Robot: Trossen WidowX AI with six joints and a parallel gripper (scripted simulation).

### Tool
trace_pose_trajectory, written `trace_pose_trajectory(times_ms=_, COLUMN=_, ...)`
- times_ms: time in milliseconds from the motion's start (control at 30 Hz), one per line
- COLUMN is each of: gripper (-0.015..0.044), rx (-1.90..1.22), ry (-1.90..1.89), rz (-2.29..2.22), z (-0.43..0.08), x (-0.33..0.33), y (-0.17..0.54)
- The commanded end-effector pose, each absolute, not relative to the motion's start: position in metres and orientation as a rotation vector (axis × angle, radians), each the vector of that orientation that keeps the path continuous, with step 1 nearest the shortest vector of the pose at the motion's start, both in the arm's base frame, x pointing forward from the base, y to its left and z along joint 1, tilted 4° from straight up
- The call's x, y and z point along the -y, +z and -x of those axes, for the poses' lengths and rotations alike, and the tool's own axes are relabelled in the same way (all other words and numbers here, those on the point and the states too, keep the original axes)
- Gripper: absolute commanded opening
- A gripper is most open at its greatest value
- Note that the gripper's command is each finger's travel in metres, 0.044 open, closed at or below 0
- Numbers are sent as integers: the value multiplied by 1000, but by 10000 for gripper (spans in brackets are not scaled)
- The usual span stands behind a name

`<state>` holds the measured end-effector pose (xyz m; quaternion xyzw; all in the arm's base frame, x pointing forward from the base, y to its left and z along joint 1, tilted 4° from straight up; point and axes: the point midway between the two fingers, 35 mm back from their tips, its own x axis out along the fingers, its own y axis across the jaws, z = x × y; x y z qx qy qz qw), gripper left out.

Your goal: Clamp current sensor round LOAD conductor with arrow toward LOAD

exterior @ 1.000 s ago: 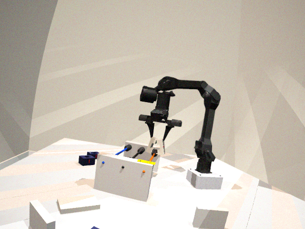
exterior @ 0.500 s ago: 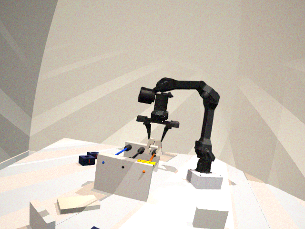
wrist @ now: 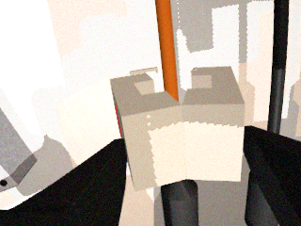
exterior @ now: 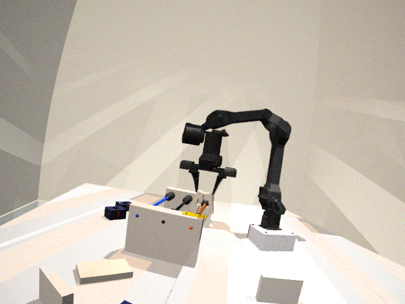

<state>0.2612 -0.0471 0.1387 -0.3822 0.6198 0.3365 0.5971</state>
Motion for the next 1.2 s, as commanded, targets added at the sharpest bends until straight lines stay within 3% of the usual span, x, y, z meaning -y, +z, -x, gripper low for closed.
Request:
trace_pose_trajectory(times_ms=0, gripper=0, rx=-1435, ry=785, rz=891, z=-261, x=48, y=131)
trace_pose_trajectory(times_ms=1167, gripper=0, rx=-1439, ry=781, rz=887, z=-260, x=48, y=117)
